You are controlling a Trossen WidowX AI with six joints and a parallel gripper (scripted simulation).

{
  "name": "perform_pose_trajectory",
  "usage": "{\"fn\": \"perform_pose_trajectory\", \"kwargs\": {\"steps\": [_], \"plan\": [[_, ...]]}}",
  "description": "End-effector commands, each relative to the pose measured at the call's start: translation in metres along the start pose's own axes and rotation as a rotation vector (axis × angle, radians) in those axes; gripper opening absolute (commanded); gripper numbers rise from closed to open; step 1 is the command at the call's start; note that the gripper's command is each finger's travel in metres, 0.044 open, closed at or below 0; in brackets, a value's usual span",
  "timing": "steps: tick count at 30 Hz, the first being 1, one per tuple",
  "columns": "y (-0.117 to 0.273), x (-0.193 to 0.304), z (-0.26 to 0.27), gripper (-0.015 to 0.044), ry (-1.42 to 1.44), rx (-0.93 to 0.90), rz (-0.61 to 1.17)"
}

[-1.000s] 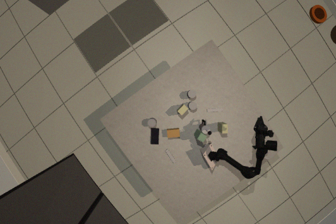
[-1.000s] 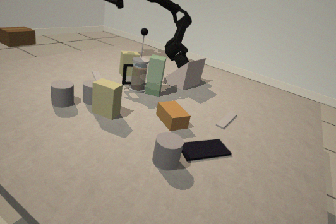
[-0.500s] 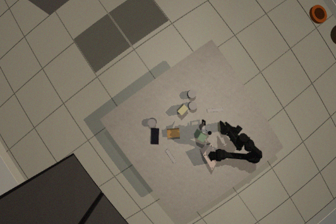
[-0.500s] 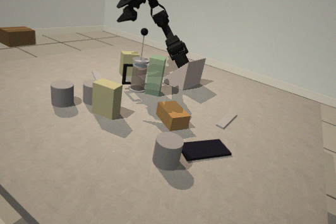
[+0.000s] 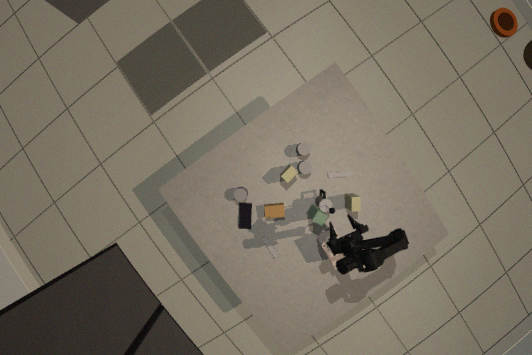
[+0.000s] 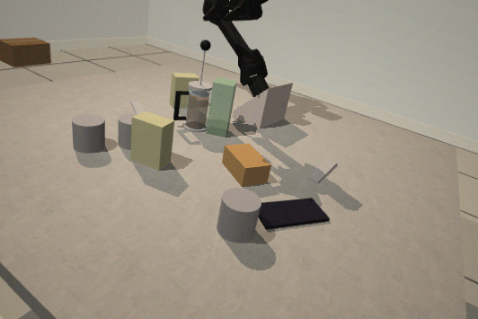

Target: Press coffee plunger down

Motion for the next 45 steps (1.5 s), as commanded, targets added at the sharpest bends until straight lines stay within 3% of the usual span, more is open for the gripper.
{"fn": "perform_pose_trajectory", "kwargs": {"steps": [1, 8, 45], "plan": [[0.01, 0.003, 0.009, 0.044, 0.111, 0.011, -0.076], [-0.014, 0.046, 0.013, 0.044, 0.18, 0.085, 0.051], [-0.053, 0.046, 0.01, 0.044, 0.127, 0.114, 0.08]]}}
Point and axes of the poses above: the point midway between the two fingers, 35 mm back from their tips, its own y axis back along the fingers, its own z axis across the jaws, x = y × z, the point moved 2 cm from there along y, back along the fingers, and after that the axes turned 11 degrees about y, right-handed, at the moved point
